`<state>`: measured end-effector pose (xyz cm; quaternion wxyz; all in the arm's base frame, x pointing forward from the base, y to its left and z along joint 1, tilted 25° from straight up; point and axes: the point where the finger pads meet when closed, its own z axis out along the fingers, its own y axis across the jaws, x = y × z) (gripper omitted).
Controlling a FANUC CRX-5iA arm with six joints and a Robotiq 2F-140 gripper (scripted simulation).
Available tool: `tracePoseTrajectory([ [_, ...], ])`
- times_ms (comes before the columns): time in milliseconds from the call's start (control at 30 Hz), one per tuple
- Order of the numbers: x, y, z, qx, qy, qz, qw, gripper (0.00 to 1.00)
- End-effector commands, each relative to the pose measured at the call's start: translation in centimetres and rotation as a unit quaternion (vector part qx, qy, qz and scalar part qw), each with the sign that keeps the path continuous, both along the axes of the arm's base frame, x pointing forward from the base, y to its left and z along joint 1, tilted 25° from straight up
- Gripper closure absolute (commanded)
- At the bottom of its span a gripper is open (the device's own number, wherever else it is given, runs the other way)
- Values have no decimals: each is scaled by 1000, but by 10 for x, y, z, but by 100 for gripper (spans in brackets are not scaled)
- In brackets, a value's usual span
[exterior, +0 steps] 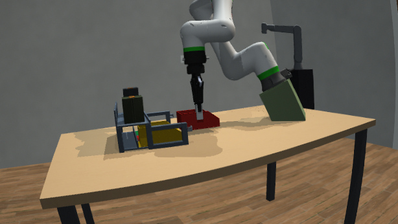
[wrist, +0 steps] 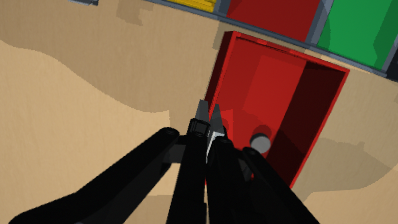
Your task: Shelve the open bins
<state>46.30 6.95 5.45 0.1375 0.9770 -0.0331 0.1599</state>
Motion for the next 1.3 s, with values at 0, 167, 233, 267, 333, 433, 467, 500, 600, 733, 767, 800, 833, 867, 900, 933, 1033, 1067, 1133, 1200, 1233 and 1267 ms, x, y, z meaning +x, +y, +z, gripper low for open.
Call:
tracePoseTrajectory([
  [0, 0, 0, 0, 0, 3, -1, 1000, 100],
  [167, 1, 0, 1, 1, 11, -3, 1000, 100],
  [233, 1, 0, 1, 2, 16, -4, 1000, 100],
  [267, 2, 0, 1, 2, 20, -5, 1000, 100],
  [333, 2, 0, 2, 3, 26, -7, 1000, 100],
  [433, 3, 1, 2, 4, 35, -9, 999, 100],
  [467, 3, 1, 3, 4, 38, -10, 999, 100],
  [500, 3, 1, 3, 4, 40, -11, 999, 100],
  [600, 3, 1, 3, 4, 44, -12, 999, 100],
  [733, 4, 1, 3, 5, 47, -13, 999, 100],
  [767, 4, 1, 3, 5, 48, -13, 999, 100],
  [800, 4, 1, 3, 5, 48, -13, 999, 100],
  [833, 4, 1, 3, 5, 48, -13, 999, 100],
  [867, 4, 1, 3, 5, 48, -13, 999, 100],
  [900, 4, 1, 3, 5, 48, -13, 999, 100],
  [933, 4, 1, 3, 5, 48, -13, 999, 100],
  [1033, 4, 1, 3, 5, 48, -13, 999, 100],
  [1067, 4, 1, 3, 5, 48, -13, 999, 100],
  [1133, 4, 1, 3, 5, 48, -13, 999, 100],
  [1200, 4, 1, 3, 5, 48, -13, 999, 100],
  [1233, 4, 1, 3, 5, 48, -13, 999, 100],
  [1267, 4, 1, 3, 5, 48, -13, 999, 100],
])
